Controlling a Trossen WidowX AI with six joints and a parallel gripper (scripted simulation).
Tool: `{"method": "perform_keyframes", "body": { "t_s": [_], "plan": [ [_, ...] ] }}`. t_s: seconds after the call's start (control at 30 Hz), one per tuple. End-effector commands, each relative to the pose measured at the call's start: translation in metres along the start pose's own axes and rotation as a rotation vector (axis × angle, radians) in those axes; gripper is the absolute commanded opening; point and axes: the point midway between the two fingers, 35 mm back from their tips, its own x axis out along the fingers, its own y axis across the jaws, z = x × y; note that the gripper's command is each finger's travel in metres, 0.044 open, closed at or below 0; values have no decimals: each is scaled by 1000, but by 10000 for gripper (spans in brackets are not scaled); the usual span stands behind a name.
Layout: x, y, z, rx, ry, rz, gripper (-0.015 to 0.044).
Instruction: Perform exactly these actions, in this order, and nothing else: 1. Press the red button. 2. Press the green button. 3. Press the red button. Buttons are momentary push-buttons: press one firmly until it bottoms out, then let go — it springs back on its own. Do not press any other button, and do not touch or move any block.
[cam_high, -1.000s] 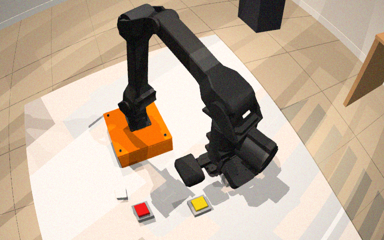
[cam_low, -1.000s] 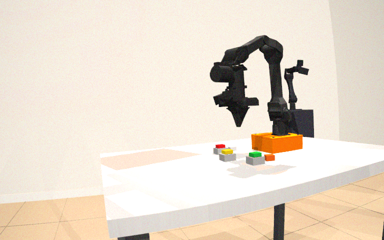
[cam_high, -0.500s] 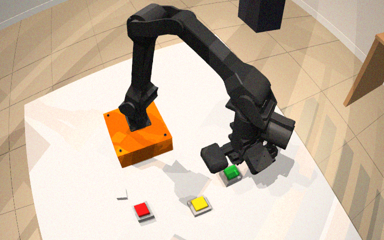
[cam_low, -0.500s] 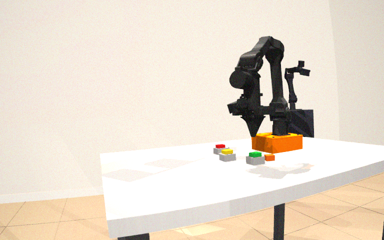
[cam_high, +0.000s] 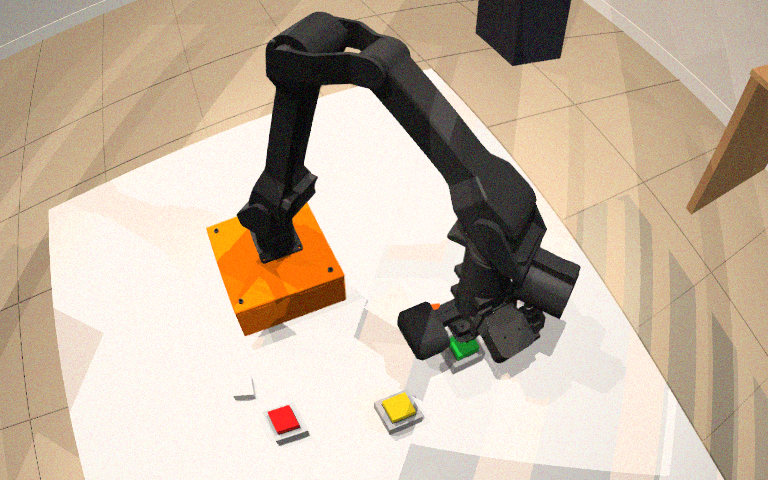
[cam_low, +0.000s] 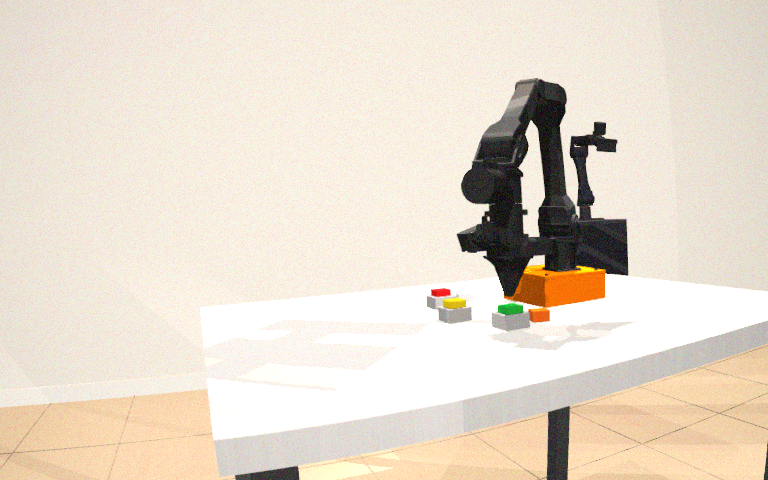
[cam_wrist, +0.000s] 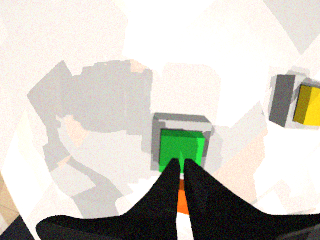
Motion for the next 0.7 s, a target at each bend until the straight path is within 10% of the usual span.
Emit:
{"method": "perform_keyframes", "body": {
  "t_s": [0.0, 0.67],
  "plan": [
    [9, -2, -3, 4, 10, -5, 20],
    [25, -2, -3, 4, 10, -5, 20]
  ]
}}
